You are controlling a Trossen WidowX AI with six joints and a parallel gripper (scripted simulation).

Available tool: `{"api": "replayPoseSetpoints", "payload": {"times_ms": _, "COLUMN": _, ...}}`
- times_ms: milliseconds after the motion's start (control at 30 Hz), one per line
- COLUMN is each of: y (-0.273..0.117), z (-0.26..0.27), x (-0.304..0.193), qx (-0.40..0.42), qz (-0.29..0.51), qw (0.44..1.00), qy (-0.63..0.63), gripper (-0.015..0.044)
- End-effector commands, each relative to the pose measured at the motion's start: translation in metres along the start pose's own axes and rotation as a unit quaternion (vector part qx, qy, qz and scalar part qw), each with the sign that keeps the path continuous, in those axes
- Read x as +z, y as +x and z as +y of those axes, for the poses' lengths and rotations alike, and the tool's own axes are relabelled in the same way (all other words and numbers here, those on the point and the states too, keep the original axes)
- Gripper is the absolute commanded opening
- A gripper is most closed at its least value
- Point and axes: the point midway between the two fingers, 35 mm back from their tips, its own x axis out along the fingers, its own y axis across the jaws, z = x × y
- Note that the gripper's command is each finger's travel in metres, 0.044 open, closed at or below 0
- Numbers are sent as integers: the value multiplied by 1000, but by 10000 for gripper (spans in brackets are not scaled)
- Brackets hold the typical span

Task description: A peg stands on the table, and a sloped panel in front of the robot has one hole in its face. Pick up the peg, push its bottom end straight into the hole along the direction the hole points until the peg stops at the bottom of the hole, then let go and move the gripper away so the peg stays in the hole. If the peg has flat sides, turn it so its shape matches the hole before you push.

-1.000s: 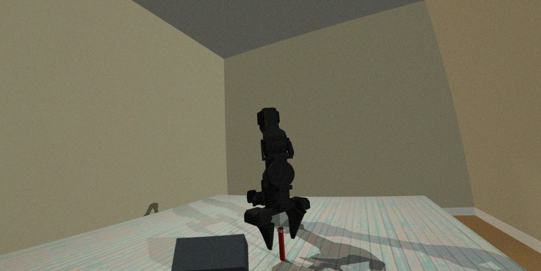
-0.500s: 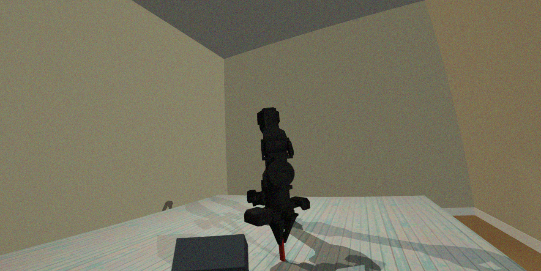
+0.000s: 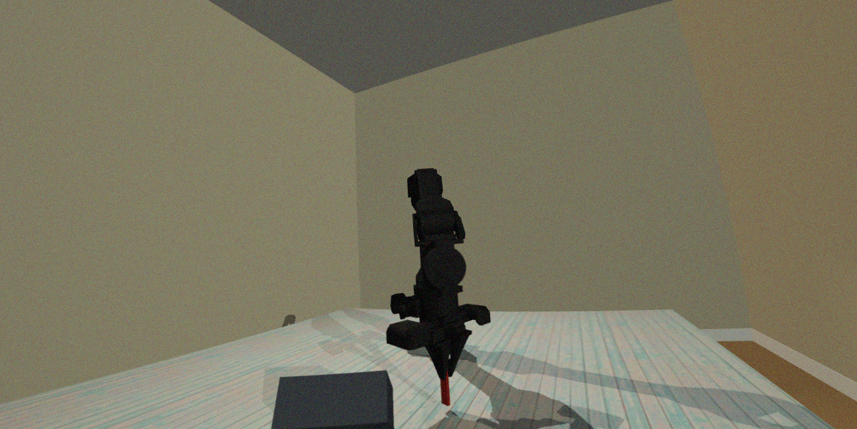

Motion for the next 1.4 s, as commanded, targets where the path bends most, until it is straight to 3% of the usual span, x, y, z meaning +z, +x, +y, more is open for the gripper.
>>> {"api": "replayPoseSetpoints", "payload": {"times_ms": 0, "y": -20, "z": 2, "x": -3, "qx": 4, "qz": 6, "qw": 1000, "qy": 0, "gripper": 0}}
{"api": "replayPoseSetpoints", "payload": {"times_ms": 400, "y": -67, "z": 2, "x": 0, "qx": 2, "qz": 6, "qw": 1000, "qy": 1, "gripper": 0}}
{"api": "replayPoseSetpoints", "payload": {"times_ms": 1367, "y": -72, "z": 12, "x": 5, "qx": 9, "qz": 28, "qw": 995, "qy": -97, "gripper": 0}}
